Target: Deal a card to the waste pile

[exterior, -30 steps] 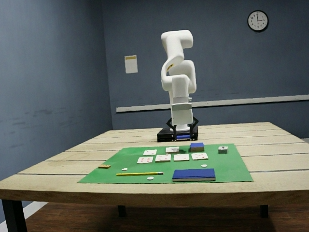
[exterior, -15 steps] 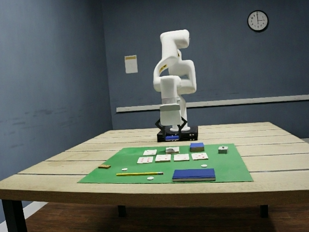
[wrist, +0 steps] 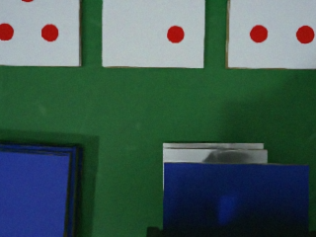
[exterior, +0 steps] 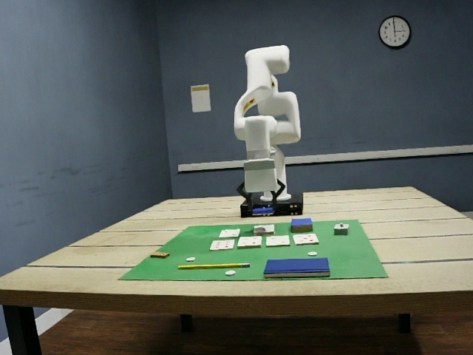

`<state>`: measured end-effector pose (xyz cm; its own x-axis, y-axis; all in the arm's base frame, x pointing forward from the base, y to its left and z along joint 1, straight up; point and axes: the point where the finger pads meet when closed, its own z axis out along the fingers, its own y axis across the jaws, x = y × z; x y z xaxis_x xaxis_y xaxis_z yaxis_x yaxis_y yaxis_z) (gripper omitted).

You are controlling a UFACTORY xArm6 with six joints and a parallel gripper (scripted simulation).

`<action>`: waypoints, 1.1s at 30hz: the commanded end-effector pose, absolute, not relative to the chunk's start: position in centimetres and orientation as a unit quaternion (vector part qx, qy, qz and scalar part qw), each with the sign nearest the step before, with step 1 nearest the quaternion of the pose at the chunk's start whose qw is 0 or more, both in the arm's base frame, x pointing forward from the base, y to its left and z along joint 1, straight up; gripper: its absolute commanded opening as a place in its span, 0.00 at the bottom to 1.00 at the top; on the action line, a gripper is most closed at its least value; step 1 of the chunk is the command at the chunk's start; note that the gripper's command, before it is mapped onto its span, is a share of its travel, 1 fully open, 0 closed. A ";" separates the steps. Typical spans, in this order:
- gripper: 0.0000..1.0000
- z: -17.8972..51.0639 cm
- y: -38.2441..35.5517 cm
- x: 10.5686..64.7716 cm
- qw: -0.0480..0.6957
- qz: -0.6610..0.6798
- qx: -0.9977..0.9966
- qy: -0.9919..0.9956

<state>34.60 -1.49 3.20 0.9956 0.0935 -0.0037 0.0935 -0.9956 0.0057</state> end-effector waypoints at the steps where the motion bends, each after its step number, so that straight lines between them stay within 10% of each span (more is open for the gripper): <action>1: 0.73 3.3 -1.5 34.7 0.003 0.000 0.999 0.047; 33: 0.73 -0.5 -1.6 34.7 0.003 0.000 0.999 0.047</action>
